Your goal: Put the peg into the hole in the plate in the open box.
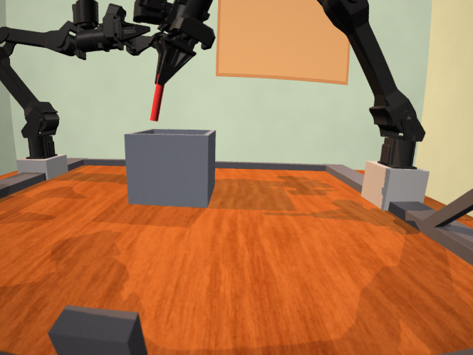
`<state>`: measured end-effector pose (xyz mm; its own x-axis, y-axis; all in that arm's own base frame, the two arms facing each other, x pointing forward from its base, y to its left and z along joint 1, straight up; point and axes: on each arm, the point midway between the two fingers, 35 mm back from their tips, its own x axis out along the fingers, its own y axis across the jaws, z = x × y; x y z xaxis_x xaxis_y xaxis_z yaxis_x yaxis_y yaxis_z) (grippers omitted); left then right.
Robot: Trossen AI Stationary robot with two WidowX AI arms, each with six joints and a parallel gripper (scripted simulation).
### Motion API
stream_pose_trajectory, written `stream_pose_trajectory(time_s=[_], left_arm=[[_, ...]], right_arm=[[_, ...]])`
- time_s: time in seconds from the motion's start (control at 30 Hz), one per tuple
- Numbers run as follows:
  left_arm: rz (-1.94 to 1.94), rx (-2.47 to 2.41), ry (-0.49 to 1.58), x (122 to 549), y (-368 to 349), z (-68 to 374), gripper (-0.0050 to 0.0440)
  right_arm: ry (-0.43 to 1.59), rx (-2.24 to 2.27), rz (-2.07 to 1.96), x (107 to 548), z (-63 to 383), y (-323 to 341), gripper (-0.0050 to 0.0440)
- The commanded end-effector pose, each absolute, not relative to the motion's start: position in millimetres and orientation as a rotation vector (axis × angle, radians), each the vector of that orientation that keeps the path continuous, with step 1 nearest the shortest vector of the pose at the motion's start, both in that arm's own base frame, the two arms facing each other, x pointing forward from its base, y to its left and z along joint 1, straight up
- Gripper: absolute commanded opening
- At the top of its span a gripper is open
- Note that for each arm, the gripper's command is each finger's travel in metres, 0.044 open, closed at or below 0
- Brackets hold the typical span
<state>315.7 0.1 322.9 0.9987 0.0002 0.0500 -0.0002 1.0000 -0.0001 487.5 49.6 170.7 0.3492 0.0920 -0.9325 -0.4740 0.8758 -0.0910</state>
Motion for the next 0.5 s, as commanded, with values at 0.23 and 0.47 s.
stream_pose_trajectory(time_s=[0.23,0.47], left_arm=[[-0.001,0.004,-0.057,315.0,-0.5,324.8,0.0440],[-0.001,0.004,-0.057,315.0,-0.5,324.8,0.0440]], right_arm=[[1.187,-0.024,0.008,499.8,181.2,-18.2,-0.0050],[1.377,0.012,-0.004,486.0,106.4,-48.7,-0.0050]])
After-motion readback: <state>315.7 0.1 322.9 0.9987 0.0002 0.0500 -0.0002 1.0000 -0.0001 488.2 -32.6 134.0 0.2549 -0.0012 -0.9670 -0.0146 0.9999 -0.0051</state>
